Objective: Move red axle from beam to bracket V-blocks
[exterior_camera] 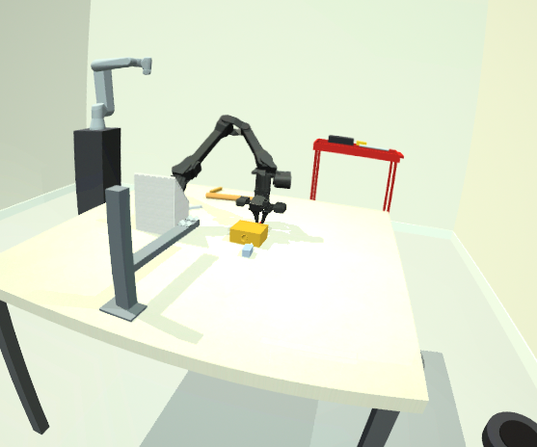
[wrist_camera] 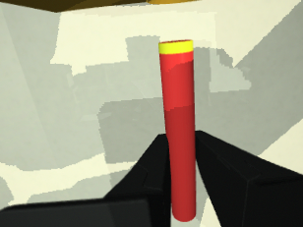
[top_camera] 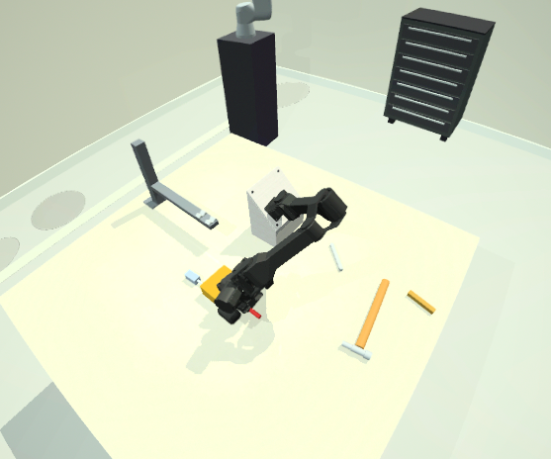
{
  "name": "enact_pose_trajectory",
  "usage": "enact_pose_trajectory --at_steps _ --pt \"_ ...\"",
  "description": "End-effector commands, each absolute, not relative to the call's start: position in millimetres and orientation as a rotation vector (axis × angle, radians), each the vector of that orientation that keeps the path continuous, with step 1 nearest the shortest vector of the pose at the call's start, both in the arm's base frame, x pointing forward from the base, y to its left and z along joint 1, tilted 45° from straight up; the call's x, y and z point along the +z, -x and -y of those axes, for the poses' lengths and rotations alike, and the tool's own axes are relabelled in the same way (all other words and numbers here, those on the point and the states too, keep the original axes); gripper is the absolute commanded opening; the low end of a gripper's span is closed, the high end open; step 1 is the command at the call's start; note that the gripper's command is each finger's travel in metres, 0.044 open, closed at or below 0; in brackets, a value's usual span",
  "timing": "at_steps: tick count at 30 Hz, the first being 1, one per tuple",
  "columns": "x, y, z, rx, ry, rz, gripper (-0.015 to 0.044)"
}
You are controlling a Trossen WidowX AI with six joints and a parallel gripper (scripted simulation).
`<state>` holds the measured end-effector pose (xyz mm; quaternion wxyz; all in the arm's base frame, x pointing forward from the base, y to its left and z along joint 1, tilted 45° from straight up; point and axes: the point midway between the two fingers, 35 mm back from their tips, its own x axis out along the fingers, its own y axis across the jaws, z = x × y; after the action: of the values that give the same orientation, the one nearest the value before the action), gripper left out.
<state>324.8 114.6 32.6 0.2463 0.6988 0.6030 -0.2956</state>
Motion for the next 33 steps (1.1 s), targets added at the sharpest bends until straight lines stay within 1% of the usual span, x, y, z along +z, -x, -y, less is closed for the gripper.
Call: enact_pose_trajectory --at_steps 1,18,24,33 --pt "47 -328 -99 -0.796 -1.906 -1.633 0.0" --pt "114 -323 -21 -0.811 -1.916 -1.634 0.0" --pt "106 -324 -9 -0.823 -1.916 -1.623 0.0" --pt "64 -316 45 -0.862 -1.899 -1.577 0.0"
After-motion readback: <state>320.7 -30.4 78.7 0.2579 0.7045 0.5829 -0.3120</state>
